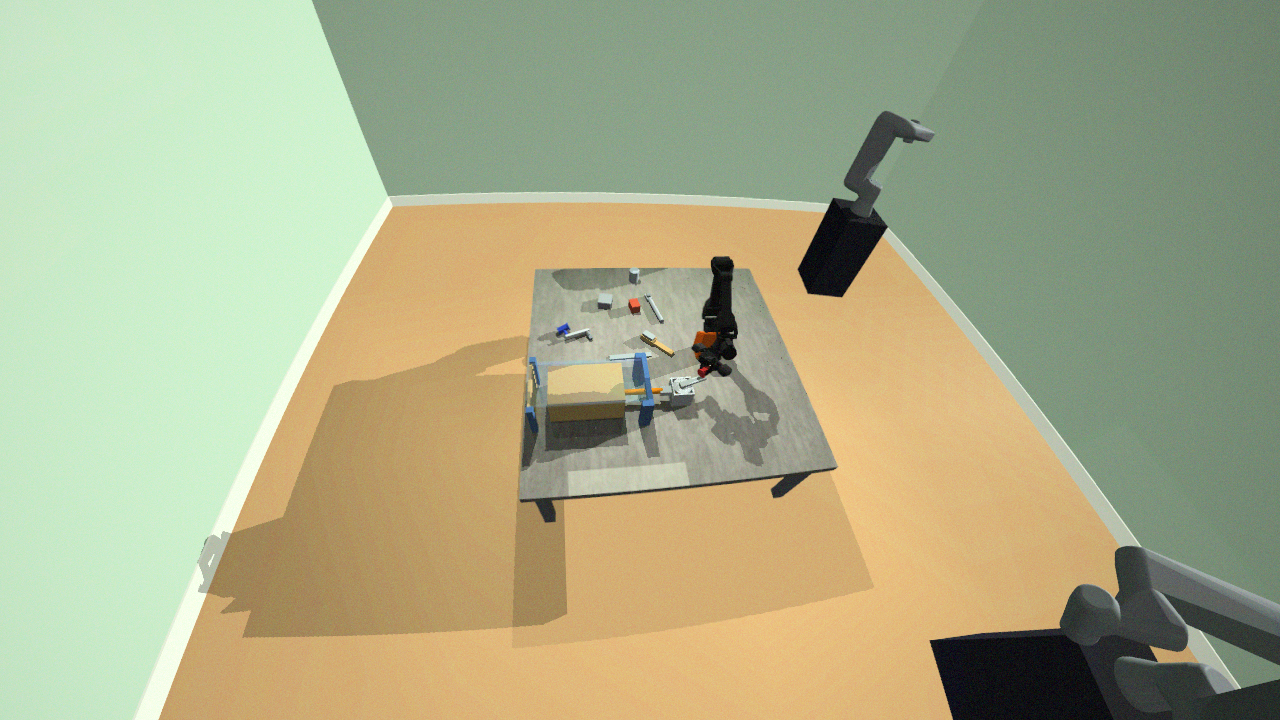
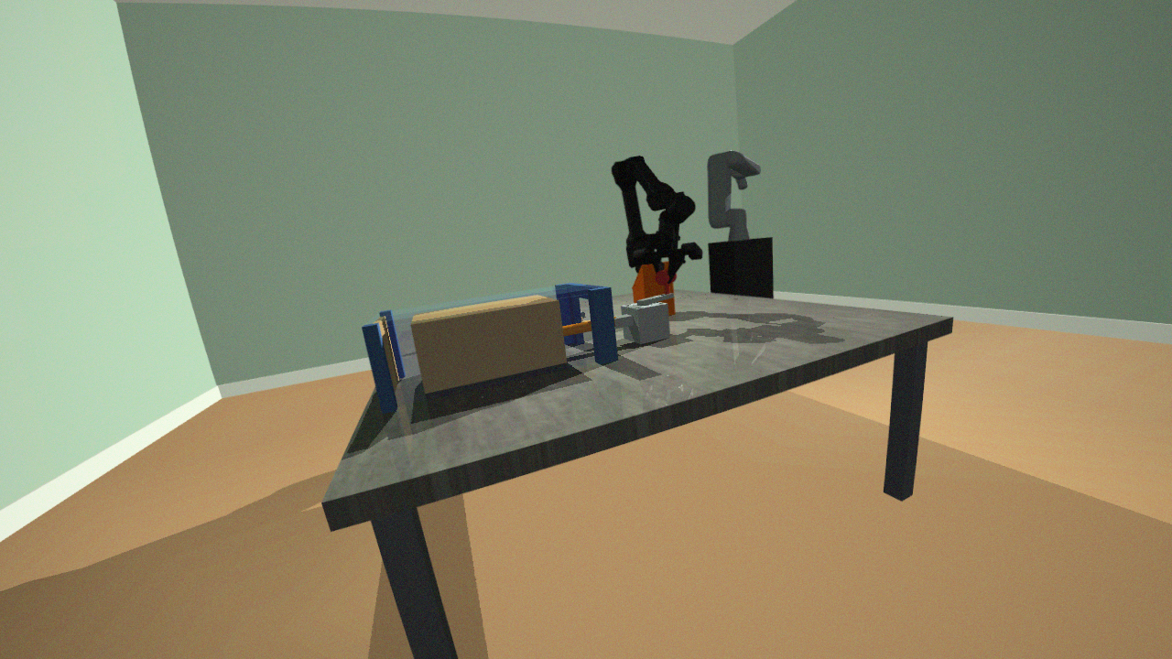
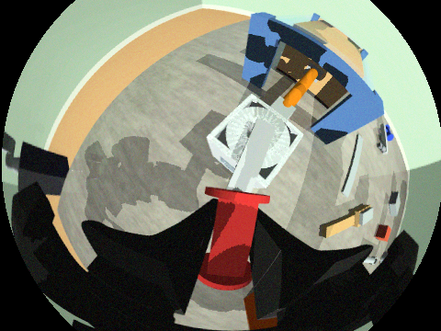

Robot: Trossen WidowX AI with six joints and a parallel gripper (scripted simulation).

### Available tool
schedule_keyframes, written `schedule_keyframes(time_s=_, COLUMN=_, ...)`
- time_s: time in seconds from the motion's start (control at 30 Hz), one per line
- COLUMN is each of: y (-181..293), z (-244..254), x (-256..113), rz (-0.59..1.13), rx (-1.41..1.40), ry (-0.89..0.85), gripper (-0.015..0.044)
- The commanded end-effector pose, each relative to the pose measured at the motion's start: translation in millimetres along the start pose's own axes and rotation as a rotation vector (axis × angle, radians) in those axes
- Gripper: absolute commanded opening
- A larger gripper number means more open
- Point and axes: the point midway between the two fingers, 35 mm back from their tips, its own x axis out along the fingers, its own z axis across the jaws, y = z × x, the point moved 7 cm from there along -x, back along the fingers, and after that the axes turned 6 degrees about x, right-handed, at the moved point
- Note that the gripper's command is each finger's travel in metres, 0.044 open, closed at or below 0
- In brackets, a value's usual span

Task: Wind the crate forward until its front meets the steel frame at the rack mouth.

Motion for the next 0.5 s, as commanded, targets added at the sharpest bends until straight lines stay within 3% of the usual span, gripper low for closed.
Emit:
schedule_keyframes(time_s=0.0, y=3, z=-13, x=1, rz=-0.001, rx=-0.008, ry=0.029, gripper=0.0000)
schedule_keyframes(time_s=0.47, y=1, z=-29, x=1, rz=-0.001, rx=-0.008, ry=0.030, gripper=0.0000)
